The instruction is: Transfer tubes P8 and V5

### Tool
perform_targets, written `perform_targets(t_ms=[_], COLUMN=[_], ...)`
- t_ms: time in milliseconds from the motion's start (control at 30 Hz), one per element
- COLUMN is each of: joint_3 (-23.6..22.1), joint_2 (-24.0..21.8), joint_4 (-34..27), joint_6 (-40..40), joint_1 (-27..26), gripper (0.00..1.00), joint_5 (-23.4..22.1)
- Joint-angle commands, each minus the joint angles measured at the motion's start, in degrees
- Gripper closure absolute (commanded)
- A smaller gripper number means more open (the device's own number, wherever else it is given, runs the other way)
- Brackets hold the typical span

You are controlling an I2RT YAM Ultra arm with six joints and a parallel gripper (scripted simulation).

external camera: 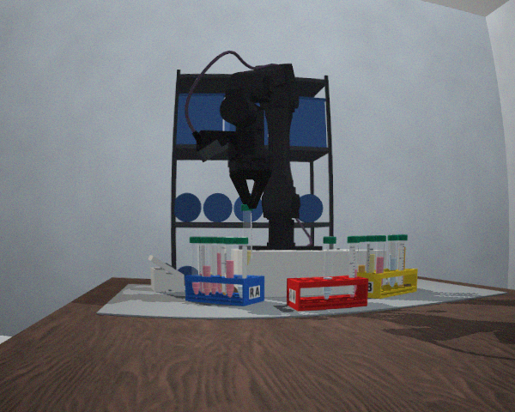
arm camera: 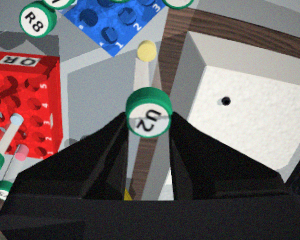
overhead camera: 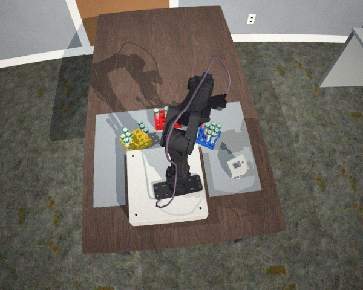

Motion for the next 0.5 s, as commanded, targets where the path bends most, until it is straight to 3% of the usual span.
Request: perform_targets(t_ms=[0, 167, 367, 467], joint_3=[-1.4, -1.3, -4.5, -1.8], joint_2=[-3.0, -4.2, -6.2, -6.1], joint_4=[0.1, -0.1, -0.8, 0.3], joint_6=[0.7, 0.9, 1.3, 3.4], joint_1=[0.7, 0.6, 1.4, 3.5], gripper=[1.0, 1.0, 1.0, 1.0], joint_5=[0.1, 0.1, 0.1, -0.3])
